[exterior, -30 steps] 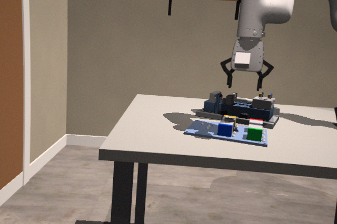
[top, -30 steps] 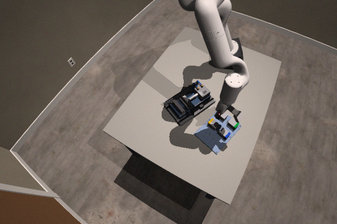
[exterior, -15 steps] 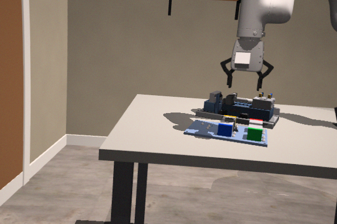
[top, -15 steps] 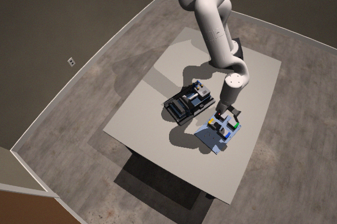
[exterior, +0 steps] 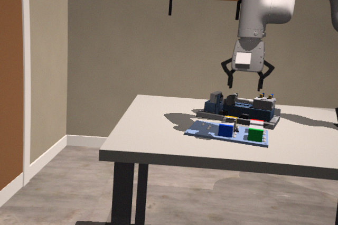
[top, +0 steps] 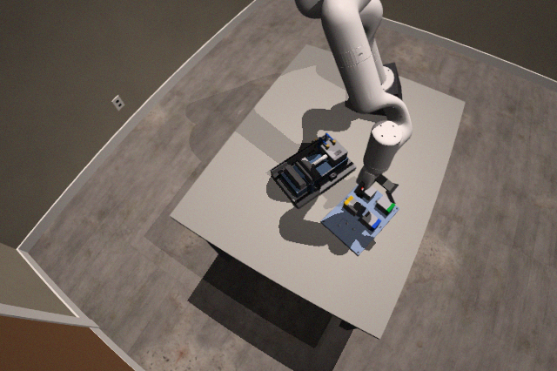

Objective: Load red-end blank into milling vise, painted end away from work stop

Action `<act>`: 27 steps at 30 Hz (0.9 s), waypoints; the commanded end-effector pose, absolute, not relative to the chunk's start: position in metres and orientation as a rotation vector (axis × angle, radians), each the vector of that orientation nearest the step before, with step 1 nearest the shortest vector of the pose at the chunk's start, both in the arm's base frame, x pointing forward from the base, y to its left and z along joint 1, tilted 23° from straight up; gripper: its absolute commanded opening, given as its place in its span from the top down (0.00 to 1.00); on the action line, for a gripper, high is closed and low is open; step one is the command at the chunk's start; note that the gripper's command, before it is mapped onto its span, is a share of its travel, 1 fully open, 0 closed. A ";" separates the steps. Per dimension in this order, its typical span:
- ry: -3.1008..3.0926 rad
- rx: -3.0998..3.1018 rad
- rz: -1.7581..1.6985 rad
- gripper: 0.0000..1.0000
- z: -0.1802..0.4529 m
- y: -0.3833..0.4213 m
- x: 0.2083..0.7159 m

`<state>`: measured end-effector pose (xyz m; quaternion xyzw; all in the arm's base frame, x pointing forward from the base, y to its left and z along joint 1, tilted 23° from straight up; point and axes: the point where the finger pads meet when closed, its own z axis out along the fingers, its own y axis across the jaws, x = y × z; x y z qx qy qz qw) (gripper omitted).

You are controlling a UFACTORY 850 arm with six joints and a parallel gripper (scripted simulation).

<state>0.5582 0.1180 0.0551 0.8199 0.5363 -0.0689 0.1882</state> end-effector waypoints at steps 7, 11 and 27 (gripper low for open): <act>1.509 2.307 -0.191 0.00 0.056 0.119 0.559; 1.509 2.307 -0.191 0.00 0.072 0.130 0.558; 1.509 2.307 -0.190 0.00 0.108 0.154 0.557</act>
